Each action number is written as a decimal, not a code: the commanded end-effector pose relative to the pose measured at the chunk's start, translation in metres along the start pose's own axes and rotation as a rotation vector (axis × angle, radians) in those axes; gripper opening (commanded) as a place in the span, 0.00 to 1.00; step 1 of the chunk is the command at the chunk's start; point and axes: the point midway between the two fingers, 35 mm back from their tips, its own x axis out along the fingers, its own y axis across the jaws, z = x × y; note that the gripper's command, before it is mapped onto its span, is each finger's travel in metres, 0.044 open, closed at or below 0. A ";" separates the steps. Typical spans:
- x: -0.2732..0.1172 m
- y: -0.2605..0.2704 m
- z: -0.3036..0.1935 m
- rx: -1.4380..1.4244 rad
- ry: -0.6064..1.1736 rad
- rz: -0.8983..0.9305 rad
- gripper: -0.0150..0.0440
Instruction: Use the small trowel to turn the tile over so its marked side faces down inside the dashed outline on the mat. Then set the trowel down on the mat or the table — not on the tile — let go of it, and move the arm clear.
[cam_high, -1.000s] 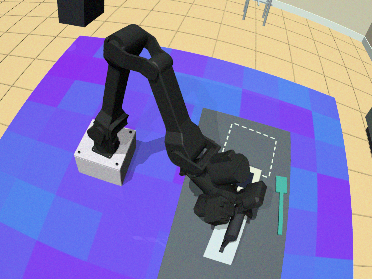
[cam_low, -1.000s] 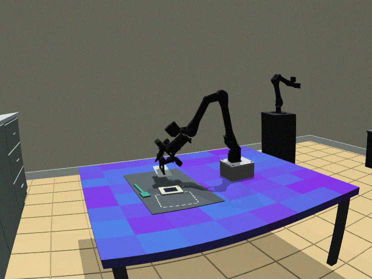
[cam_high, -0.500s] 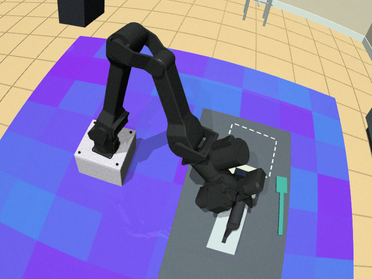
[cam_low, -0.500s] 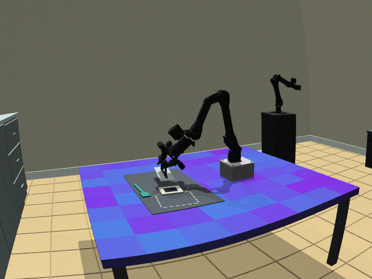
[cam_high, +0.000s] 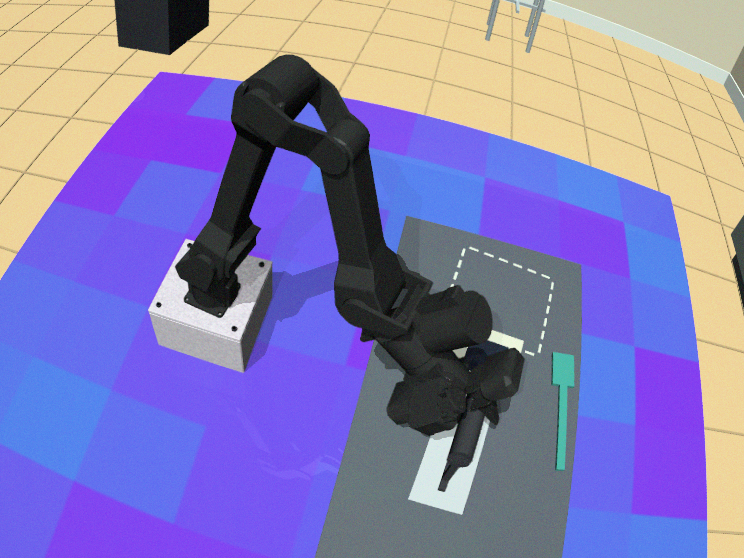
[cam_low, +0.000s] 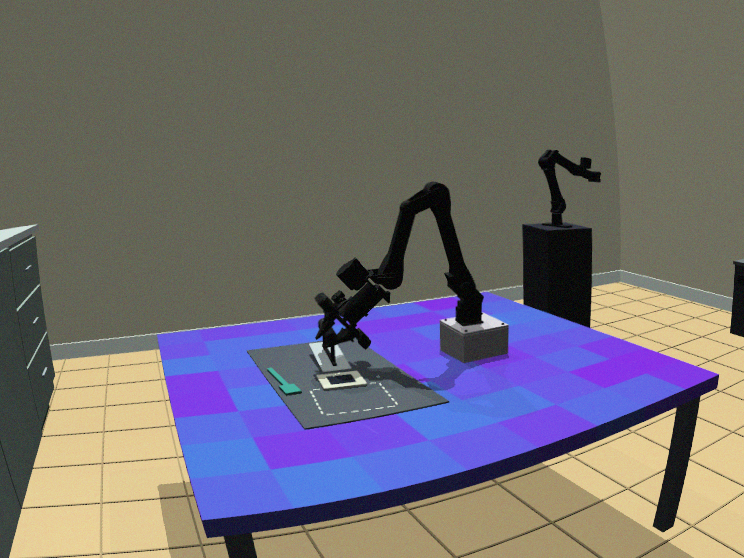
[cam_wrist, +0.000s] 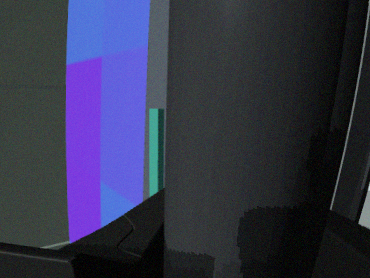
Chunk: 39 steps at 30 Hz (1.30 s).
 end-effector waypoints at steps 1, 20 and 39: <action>0.003 -0.002 0.000 0.004 -0.005 0.008 0.25; 0.006 -0.004 -0.021 0.005 -0.004 0.005 0.25; 0.003 -0.002 -0.052 0.007 -0.003 0.007 0.25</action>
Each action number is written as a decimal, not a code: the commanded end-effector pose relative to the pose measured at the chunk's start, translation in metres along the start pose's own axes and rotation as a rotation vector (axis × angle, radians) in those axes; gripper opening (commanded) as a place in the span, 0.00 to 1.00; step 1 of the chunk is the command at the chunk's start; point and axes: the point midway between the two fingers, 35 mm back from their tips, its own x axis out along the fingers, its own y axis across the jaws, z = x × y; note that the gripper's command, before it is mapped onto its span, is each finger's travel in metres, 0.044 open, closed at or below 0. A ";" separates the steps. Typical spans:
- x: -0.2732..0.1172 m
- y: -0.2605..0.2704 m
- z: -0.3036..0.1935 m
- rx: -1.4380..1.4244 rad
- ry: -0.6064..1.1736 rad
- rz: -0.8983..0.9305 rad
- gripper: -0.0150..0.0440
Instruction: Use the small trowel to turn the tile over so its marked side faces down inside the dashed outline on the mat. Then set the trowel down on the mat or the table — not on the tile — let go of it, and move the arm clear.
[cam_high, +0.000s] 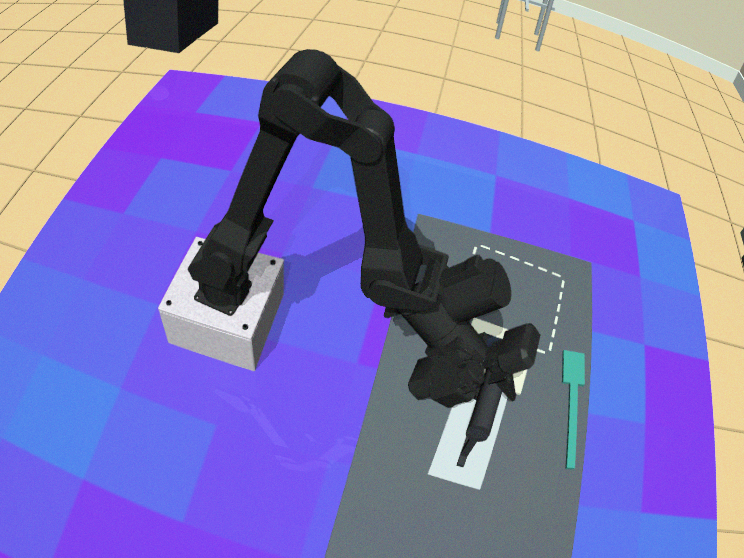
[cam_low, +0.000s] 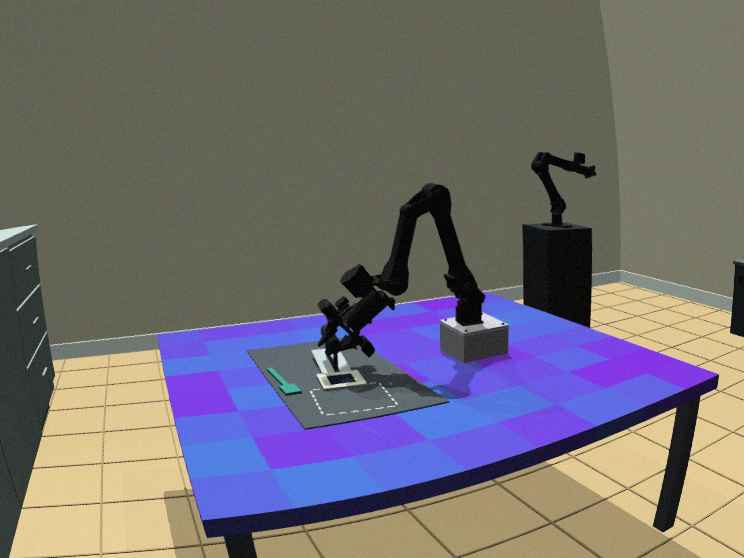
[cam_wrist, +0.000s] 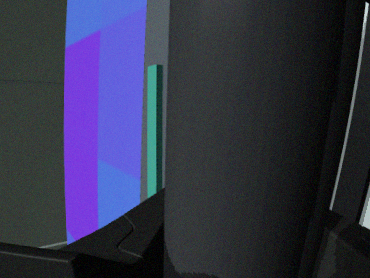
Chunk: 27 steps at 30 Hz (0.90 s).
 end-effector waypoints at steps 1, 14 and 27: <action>-0.001 0.001 -0.011 -0.003 0.020 0.004 0.25; -0.011 0.014 -0.006 0.075 0.085 0.004 0.25; -0.032 0.038 -0.024 0.077 0.088 0.004 0.25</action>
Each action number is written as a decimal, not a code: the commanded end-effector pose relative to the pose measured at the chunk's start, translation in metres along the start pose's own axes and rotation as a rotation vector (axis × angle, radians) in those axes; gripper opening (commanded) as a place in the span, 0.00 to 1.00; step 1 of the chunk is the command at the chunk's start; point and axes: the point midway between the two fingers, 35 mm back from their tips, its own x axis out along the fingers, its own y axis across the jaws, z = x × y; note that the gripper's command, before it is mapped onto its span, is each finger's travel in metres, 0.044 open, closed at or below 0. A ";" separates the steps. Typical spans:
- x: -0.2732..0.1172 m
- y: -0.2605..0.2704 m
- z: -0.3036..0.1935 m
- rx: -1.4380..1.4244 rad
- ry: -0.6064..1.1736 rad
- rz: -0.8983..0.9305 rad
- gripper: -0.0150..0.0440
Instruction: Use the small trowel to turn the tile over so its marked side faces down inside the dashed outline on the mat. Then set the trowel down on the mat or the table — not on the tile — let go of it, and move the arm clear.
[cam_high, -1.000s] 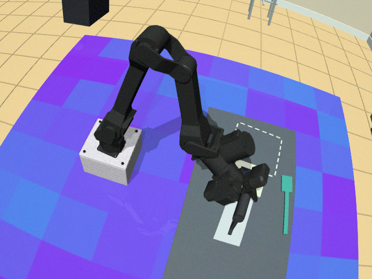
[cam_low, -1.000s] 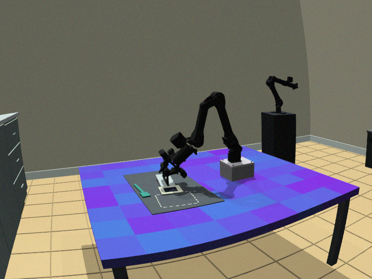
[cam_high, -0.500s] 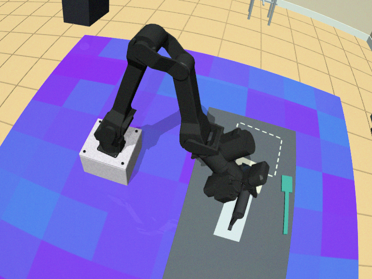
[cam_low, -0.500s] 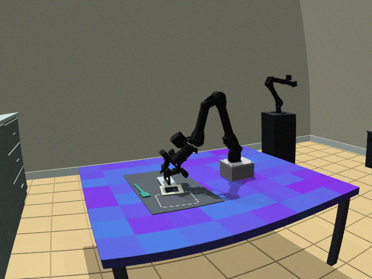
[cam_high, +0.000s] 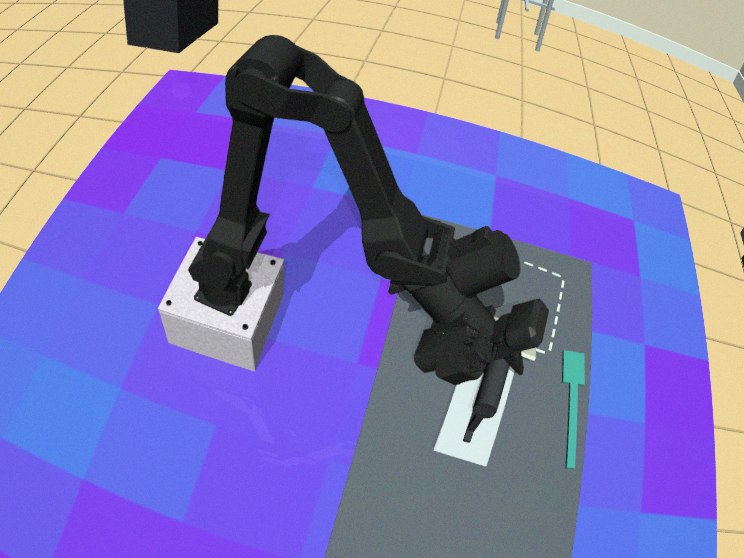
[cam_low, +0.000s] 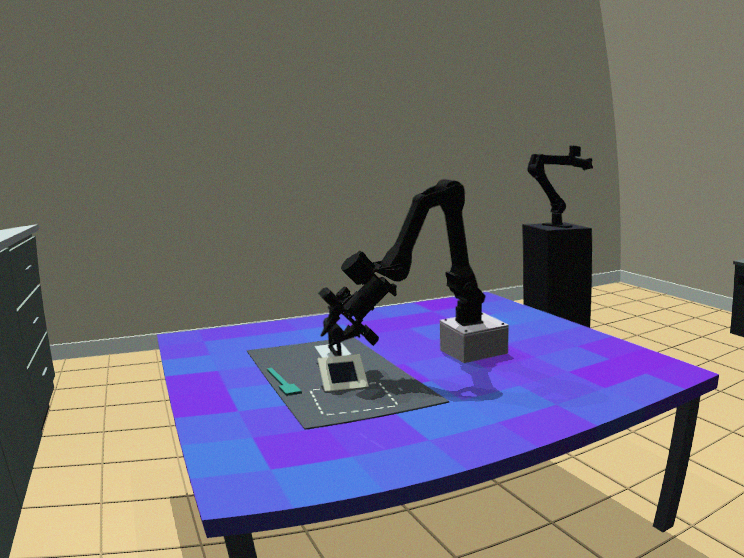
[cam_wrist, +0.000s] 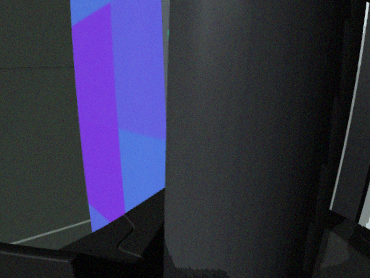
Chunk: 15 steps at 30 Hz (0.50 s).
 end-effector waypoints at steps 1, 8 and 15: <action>-0.006 0.014 -0.010 0.004 0.008 0.026 0.25; -0.012 0.021 -0.025 0.005 0.009 0.026 0.25; -0.015 0.024 -0.044 0.006 0.010 0.026 0.25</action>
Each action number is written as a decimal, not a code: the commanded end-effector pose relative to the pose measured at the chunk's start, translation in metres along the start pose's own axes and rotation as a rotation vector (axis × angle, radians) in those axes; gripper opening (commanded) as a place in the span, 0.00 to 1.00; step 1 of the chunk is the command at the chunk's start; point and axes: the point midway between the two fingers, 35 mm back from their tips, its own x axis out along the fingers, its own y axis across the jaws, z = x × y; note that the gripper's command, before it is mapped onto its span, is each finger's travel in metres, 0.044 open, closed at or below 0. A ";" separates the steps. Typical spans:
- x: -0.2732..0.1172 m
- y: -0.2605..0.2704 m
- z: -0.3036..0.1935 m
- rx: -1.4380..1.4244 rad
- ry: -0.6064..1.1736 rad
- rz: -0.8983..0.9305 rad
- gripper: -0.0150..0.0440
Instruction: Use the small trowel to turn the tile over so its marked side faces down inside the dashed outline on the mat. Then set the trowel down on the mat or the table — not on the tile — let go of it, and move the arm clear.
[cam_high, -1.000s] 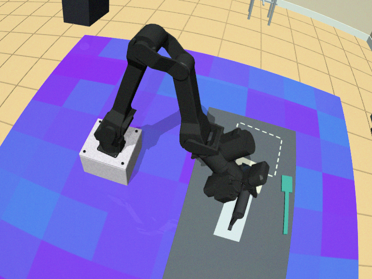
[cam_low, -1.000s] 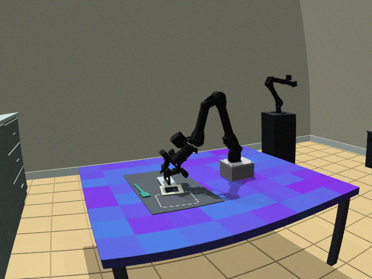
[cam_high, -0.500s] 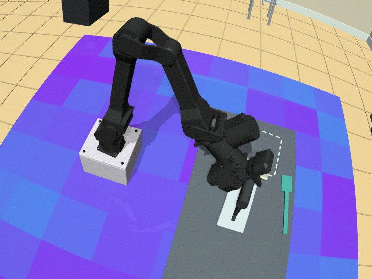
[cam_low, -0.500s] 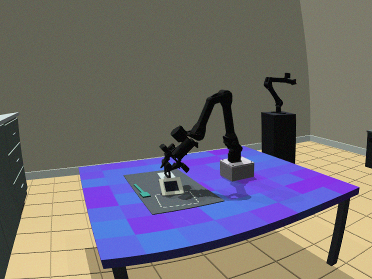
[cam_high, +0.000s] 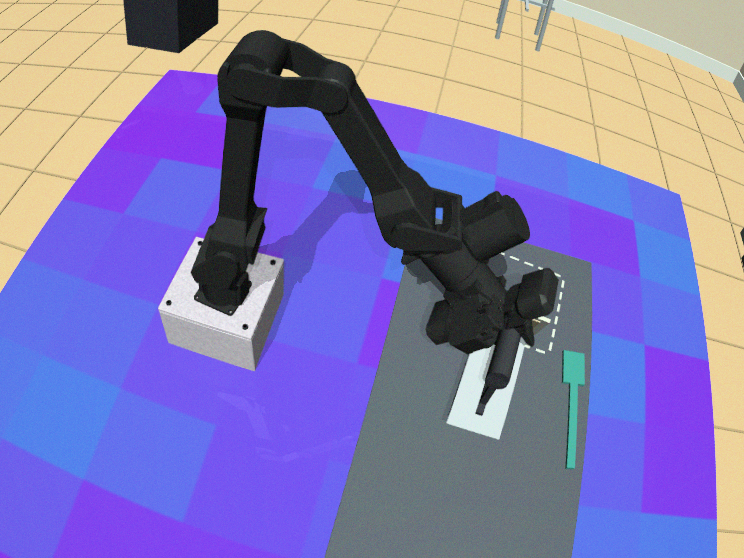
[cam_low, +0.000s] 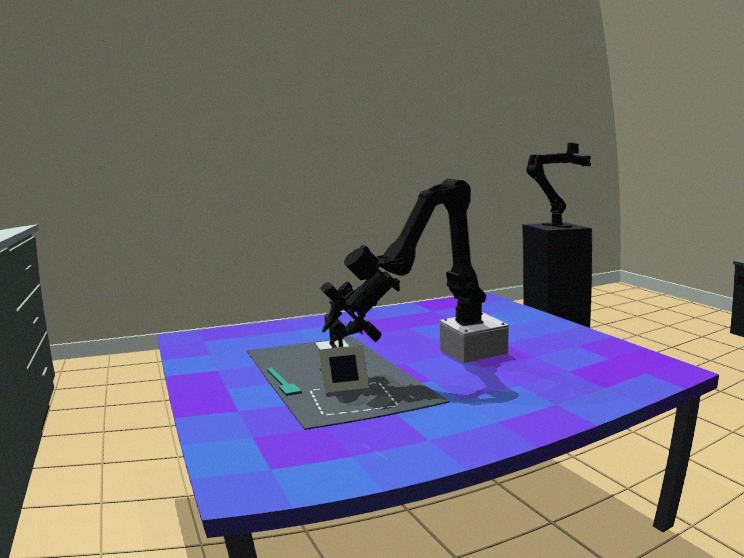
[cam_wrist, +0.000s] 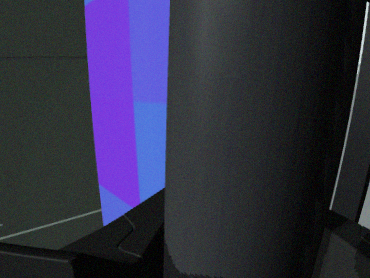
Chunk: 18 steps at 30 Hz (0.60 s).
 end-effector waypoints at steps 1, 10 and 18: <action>-0.003 0.008 -0.011 0.005 0.006 0.020 0.25; -0.001 0.007 -0.036 0.007 0.008 0.020 0.25; -0.001 0.008 -0.036 0.007 0.008 0.019 0.25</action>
